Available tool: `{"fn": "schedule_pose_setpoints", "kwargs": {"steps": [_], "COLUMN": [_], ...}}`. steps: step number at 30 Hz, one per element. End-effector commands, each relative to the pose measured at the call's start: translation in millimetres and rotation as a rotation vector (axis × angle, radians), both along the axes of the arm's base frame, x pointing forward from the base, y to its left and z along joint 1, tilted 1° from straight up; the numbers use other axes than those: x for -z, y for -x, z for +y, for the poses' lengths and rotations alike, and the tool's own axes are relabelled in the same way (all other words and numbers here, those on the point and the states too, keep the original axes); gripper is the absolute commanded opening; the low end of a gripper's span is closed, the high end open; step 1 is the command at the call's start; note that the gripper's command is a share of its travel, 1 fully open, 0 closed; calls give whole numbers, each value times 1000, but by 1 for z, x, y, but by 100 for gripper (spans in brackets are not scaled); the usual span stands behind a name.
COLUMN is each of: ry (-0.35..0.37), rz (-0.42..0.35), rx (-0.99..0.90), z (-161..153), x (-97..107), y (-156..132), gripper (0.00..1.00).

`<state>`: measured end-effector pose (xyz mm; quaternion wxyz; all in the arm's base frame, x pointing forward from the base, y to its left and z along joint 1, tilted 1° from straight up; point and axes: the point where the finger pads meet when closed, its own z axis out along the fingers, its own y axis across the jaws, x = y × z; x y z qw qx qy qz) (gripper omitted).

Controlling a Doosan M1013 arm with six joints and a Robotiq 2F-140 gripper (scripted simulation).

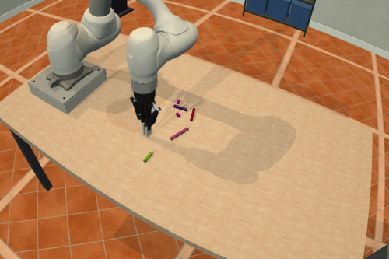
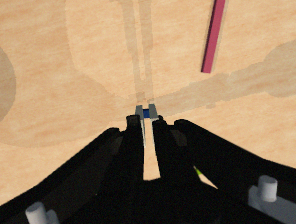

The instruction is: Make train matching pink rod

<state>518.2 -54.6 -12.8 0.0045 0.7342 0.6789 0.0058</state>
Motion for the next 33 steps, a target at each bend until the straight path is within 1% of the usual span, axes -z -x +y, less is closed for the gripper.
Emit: {"fn": "schedule_pose_setpoints", "kwargs": {"steps": [1,8,19,33], "ry": [-2,-2,-2,-2], "rz": [3,3,3,3], "rx": [10,10,10,10], "z": [0,0,0,0], "x": [3,4,12,13], "y": [3,3,3,3], "gripper": [3,3,3,3]}}
